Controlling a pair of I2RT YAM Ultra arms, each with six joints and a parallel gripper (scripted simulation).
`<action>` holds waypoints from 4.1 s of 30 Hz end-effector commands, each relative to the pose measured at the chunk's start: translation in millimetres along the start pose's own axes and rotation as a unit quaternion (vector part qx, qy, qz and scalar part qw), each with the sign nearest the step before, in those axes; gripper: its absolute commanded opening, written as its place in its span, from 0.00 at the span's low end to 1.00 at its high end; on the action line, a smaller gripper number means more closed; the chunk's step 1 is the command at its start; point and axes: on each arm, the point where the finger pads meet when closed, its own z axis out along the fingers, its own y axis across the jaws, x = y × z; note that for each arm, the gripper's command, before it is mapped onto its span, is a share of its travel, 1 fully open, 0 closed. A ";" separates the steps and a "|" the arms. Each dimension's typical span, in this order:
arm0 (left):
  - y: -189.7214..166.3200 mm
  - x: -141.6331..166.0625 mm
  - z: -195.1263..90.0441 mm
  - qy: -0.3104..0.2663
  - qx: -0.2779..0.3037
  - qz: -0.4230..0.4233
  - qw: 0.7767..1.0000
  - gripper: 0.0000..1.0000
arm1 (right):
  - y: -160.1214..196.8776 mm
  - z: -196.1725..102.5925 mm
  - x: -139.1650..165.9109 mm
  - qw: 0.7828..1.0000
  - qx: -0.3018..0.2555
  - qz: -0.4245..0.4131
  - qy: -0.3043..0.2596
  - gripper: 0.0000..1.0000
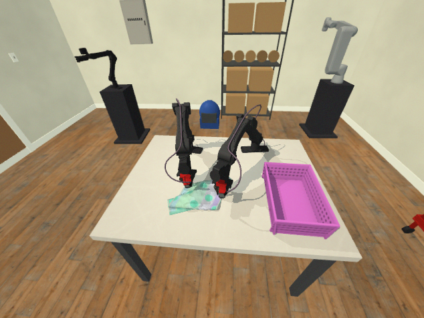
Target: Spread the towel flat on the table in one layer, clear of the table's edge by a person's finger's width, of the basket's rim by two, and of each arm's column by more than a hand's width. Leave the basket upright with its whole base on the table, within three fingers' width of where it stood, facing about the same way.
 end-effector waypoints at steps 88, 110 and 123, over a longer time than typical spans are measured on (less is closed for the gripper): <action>24.8 -18.5 -145.9 -0.084 -0.005 0.030 0.996 0.00 | 42.4 -120.6 -41.4 0.995 -0.002 -0.059 -0.074 0.00; 53.6 -21.1 -297.8 -0.208 0.001 0.049 0.977 0.00 | 101.0 -258.4 -100.8 0.965 -0.044 -0.155 -0.207 0.00; 66.1 -25.7 -354.0 -0.336 -0.003 0.047 0.940 0.00 | 119.4 -326.9 -127.1 0.895 -0.087 -0.186 -0.395 0.00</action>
